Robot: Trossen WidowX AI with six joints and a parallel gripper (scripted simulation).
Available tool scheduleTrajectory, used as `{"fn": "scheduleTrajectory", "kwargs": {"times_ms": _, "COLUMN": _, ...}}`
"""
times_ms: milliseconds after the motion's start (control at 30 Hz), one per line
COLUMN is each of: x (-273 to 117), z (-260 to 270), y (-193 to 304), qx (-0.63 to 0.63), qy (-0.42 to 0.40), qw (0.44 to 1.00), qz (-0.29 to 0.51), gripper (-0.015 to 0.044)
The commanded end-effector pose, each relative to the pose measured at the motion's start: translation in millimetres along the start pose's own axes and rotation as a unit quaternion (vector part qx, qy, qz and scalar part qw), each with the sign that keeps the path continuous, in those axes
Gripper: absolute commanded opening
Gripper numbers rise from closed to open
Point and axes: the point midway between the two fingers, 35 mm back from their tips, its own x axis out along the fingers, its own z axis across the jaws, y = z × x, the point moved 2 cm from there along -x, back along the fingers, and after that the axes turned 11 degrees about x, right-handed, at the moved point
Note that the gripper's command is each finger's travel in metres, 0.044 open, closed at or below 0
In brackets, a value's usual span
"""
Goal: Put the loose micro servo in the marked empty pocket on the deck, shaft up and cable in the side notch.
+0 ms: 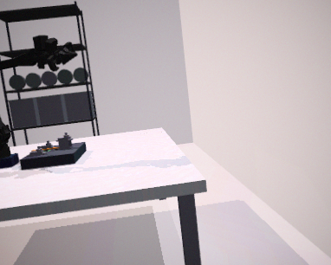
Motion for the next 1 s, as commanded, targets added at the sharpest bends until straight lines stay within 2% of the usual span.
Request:
{"fn": "scheduleTrajectory", "kwargs": {"times_ms": 0, "x": 6, "z": -24, "y": 33, "qx": -0.057, "qy": 0.029, "qw": 0.996, "qz": 0.061, "gripper": 0.0000}}
{"fn": "scheduleTrajectory", "kwargs": {"times_ms": 467, "x": -4, "z": -95, "y": 117, "qx": -0.190, "qy": 0.096, "qw": 0.947, "qz": 0.242, "gripper": 0.0000}}
{"fn": "scheduleTrajectory", "kwargs": {"times_ms": 967, "x": -51, "z": -173, "y": 188, "qx": -0.288, "qy": 0.139, "qw": 0.837, "qz": 0.443, "gripper": 0.0000}}
